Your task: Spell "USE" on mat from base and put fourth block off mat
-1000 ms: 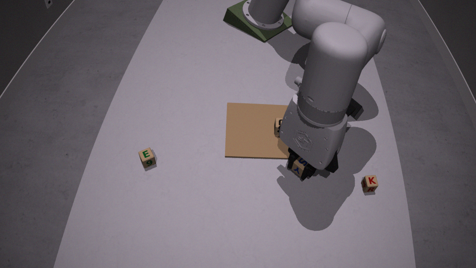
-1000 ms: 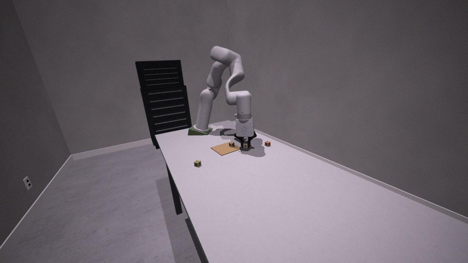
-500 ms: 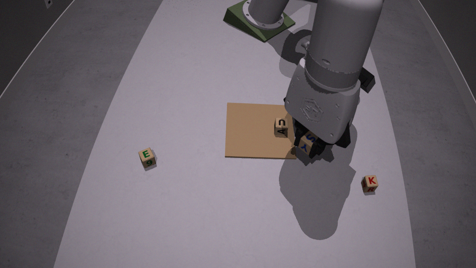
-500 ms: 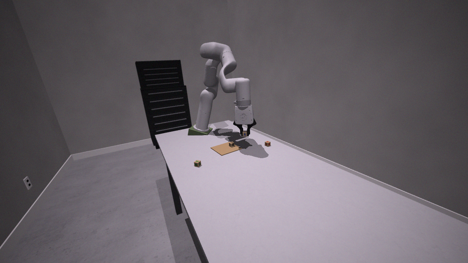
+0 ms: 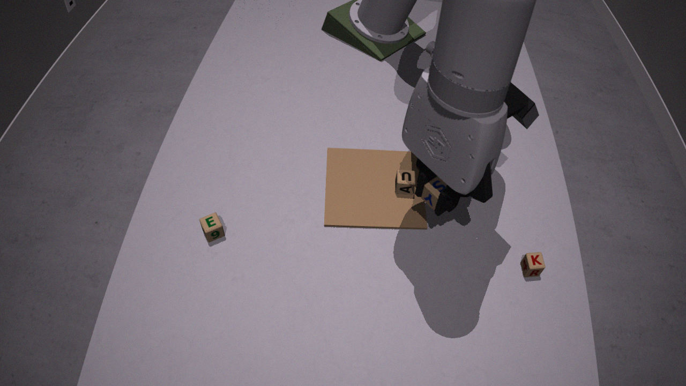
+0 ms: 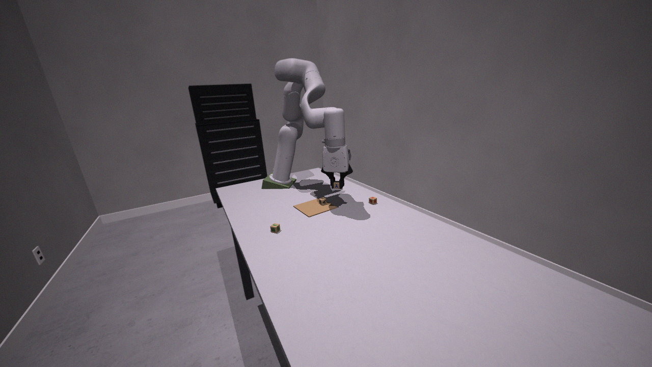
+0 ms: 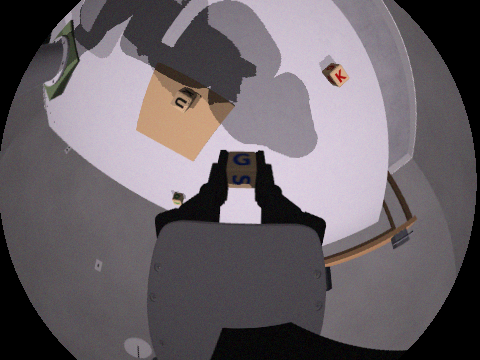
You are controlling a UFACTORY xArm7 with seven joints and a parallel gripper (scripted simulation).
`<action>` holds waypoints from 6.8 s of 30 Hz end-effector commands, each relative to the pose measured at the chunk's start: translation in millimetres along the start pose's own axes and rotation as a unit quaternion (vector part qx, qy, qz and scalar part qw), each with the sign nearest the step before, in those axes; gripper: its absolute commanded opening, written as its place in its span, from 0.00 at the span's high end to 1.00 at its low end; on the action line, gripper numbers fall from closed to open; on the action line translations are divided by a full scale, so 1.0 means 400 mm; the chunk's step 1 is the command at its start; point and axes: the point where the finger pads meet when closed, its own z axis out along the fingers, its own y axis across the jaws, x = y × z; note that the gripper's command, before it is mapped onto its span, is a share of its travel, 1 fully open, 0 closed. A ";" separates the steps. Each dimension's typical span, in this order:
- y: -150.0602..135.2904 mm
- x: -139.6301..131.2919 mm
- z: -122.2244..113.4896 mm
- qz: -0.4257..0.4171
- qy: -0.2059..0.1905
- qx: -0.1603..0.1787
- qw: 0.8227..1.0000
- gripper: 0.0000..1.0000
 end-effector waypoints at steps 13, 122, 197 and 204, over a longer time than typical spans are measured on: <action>-0.167 0.004 -0.013 0.209 -0.003 -0.002 0.978 0.79; -0.277 0.030 0.228 0.356 -0.005 -0.005 0.935 0.79; -0.276 0.031 0.239 0.356 -0.005 -0.005 0.935 0.79; -0.276 0.031 0.239 0.356 -0.005 -0.005 0.935 0.79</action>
